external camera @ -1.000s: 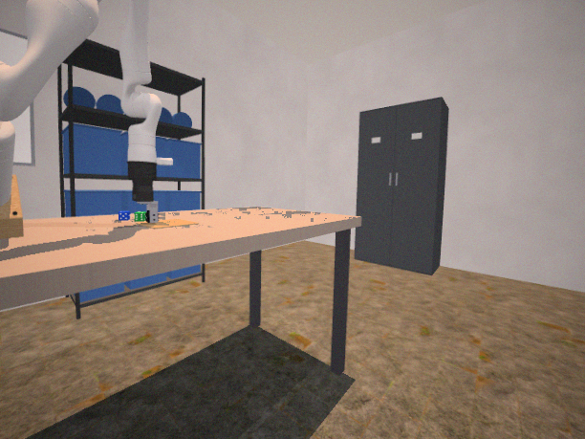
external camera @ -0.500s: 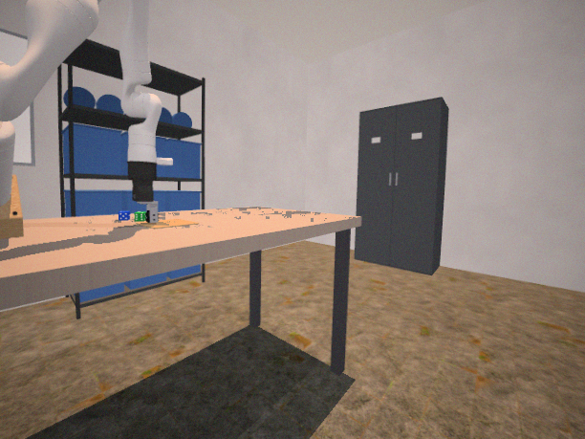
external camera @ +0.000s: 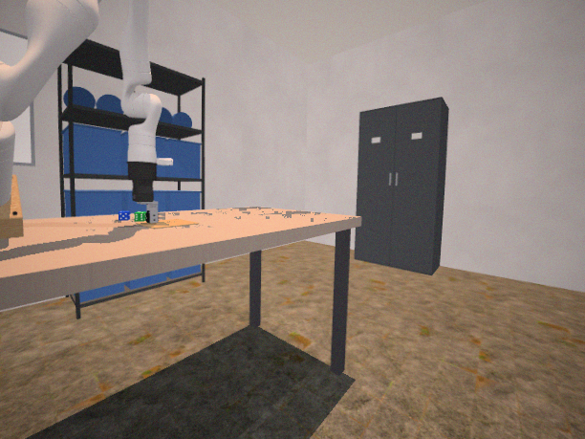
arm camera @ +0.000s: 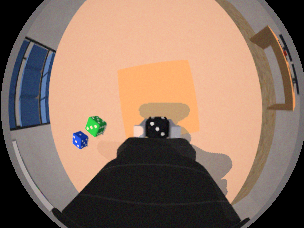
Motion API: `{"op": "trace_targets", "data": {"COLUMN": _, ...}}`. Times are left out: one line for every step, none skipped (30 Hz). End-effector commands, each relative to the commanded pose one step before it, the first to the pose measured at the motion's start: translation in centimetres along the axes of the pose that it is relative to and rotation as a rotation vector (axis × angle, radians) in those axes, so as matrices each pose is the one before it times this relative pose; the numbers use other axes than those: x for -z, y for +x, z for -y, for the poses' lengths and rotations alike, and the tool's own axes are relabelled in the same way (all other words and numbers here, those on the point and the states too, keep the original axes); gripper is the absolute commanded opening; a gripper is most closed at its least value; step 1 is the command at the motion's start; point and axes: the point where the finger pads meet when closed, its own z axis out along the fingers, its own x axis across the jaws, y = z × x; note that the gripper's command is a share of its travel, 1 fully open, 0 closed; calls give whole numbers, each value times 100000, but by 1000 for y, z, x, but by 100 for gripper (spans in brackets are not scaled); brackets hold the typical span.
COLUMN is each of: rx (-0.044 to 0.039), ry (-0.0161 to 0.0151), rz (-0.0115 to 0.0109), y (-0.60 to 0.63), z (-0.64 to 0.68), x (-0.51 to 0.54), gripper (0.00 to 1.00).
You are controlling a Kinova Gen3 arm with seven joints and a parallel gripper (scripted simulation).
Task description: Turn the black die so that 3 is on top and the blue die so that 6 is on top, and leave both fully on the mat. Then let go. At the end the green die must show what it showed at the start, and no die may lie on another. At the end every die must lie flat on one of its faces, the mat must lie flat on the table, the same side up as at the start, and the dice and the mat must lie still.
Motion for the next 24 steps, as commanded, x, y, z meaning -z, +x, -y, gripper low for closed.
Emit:
{"op": "trace_targets", "data": {"rx": 24, "ry": 32, "rz": -10, "y": -9, "z": 7, "x": -32, "gripper": 57}}
{"op": "trace_targets", "data": {"rx": 0, "ry": 0, "rz": 0, "y": 0, "z": 0, "x": 0, "gripper": 57}}
{"op": "trace_targets", "data": {"rx": 0, "ry": 0, "rz": 0, "y": 0, "z": 0, "x": -34, "gripper": 57}}
{"op": "trace_targets", "data": {"rx": 0, "ry": 0, "rz": 0, "y": 0, "z": 0, "x": -35, "gripper": 57}}
{"op": "trace_targets", "data": {"rx": 0, "ry": 0, "rz": 0, "y": 0, "z": 0, "x": -35, "gripper": 57}}
{"op": "trace_targets", "data": {"rx": 0, "ry": 0, "rz": 0, "y": 0, "z": 0, "x": -34, "gripper": 57}}
{"op": "trace_targets", "data": {"rx": 0, "ry": 0, "rz": 0, "y": 0, "z": 0, "x": -32, "gripper": 57}}
{"op": "trace_targets", "data": {"rx": 0, "ry": 0, "rz": 0, "y": 0, "z": 0, "x": -29, "gripper": 57}}
{"op": "trace_targets", "data": {"rx": 0, "ry": 0, "rz": 0, "y": 0, "z": 0, "x": -26, "gripper": 57}}
{"op": "trace_targets", "data": {"rx": 0, "ry": 0, "rz": 0, "y": 0, "z": 0, "x": -22, "gripper": 57}}
{"op": "trace_targets", "data": {"rx": 0, "ry": 0, "rz": 0, "y": 0, "z": 0, "x": -17, "gripper": 57}}
{"op": "trace_targets", "data": {"rx": 0, "ry": 0, "rz": 0, "y": 0, "z": 0, "x": -13, "gripper": 57}}
{"op": "trace_targets", "data": {"rx": 0, "ry": 0, "rz": 0, "y": 0, "z": 0, "x": -9, "gripper": 57}}
{"op": "trace_targets", "data": {"rx": 0, "ry": 0, "rz": 0, "y": 0, "z": 0, "x": -5, "gripper": 57}}
{"op": "trace_targets", "data": {"rx": 0, "ry": 0, "rz": 0, "y": 0, "z": 0, "x": -2, "gripper": 57}}
{"op": "trace_targets", "data": {"rx": 0, "ry": 0, "rz": 0, "y": 0, "z": 0, "x": 0, "gripper": 57}}
{"op": "trace_targets", "data": {"rx": 0, "ry": 0, "rz": 0, "y": 0, "z": 0, "x": 0, "gripper": 57}}
{"op": "trace_targets", "data": {"rx": 0, "ry": 0, "rz": 0, "y": 0, "z": 0, "x": 0, "gripper": 57}}
{"op": "trace_targets", "data": {"rx": 0, "ry": 0, "rz": 0, "y": 0, "z": 0, "x": 0, "gripper": 57}}
{"op": "trace_targets", "data": {"rx": 0, "ry": 0, "rz": 0, "y": 0, "z": 0, "x": 0, "gripper": 57}}
{"op": "trace_targets", "data": {"rx": 0, "ry": 0, "rz": 0, "y": 0, "z": 0, "x": 0, "gripper": 57}}
{"op": "trace_targets", "data": {"rx": 0, "ry": 0, "rz": 0, "y": 0, "z": 0, "x": 0, "gripper": 57}}
{"op": "trace_targets", "data": {"rx": 0, "ry": 0, "rz": 0, "y": 0, "z": 0, "x": 0, "gripper": 57}}
{"op": "trace_targets", "data": {"rx": 0, "ry": 0, "rz": 0, "y": 0, "z": 0, "x": 0, "gripper": 57}}
